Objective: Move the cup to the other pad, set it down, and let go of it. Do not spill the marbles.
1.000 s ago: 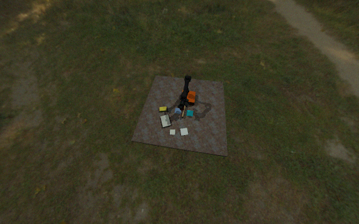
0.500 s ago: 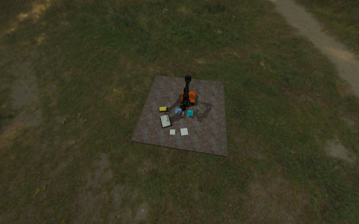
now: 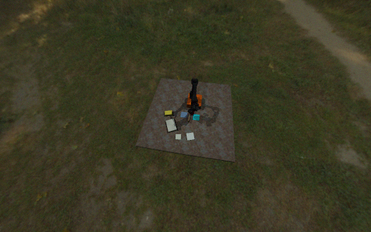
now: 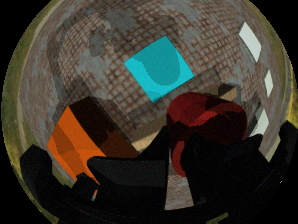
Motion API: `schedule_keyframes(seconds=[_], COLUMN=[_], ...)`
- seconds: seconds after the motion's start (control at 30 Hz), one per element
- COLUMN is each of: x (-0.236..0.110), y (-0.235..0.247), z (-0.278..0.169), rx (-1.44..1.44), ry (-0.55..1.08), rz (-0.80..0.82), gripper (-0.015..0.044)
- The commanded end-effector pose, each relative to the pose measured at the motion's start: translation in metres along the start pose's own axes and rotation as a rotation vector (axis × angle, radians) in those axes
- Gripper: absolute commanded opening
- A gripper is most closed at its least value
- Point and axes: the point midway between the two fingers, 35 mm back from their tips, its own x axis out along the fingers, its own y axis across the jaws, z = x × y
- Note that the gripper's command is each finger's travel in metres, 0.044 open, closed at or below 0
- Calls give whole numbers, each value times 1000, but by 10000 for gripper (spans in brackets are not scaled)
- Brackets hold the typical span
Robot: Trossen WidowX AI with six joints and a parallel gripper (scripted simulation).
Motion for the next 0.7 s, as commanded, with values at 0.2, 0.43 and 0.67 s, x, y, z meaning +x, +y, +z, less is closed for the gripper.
schedule_keyframes(seconds=[0.2, 0.43, 0.67], x=[-1, -2, -2], y=[9, 15, 22], z=[19, 32, 45], rx=[4, 4, 4], ry=[3, 2, 1], rz=[-2, -1, -1], gripper=[0, 0, 0])
